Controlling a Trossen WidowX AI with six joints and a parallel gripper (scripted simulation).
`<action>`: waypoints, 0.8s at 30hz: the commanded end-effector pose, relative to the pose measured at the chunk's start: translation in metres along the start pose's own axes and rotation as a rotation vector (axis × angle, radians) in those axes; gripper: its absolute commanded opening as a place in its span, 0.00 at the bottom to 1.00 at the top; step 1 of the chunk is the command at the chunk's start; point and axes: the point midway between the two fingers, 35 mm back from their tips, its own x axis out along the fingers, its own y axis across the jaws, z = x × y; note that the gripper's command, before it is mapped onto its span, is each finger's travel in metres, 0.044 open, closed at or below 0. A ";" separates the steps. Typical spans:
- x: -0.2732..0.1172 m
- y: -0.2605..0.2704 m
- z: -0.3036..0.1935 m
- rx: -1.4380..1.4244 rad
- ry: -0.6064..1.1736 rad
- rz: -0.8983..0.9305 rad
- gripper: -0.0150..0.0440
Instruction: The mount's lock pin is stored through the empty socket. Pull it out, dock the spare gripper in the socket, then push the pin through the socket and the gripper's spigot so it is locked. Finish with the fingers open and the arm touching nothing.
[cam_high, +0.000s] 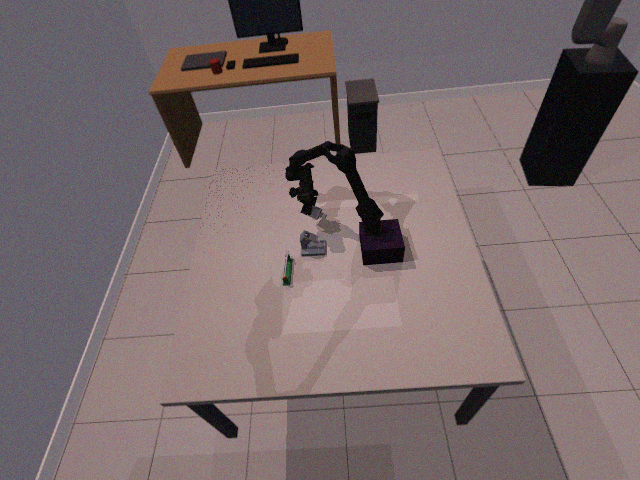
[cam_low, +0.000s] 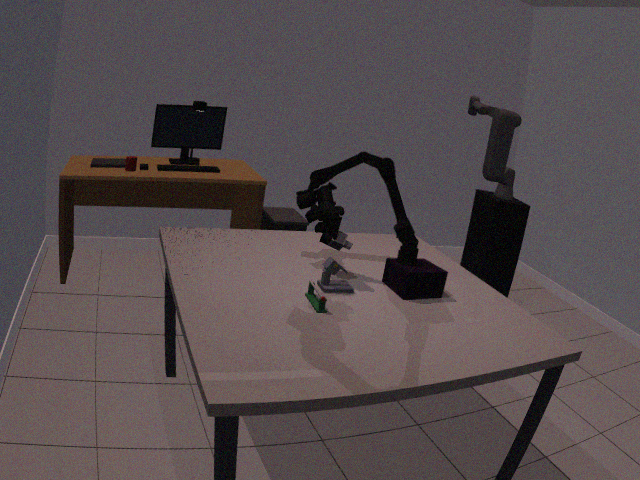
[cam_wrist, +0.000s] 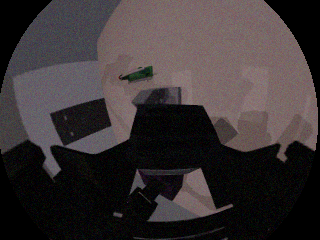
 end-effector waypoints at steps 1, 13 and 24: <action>0.000 0.006 -0.002 -0.085 -0.021 0.024 0.25; 0.006 0.019 -0.011 -0.375 -0.077 0.076 0.25; 0.011 0.031 -0.019 -0.639 -0.142 0.110 0.25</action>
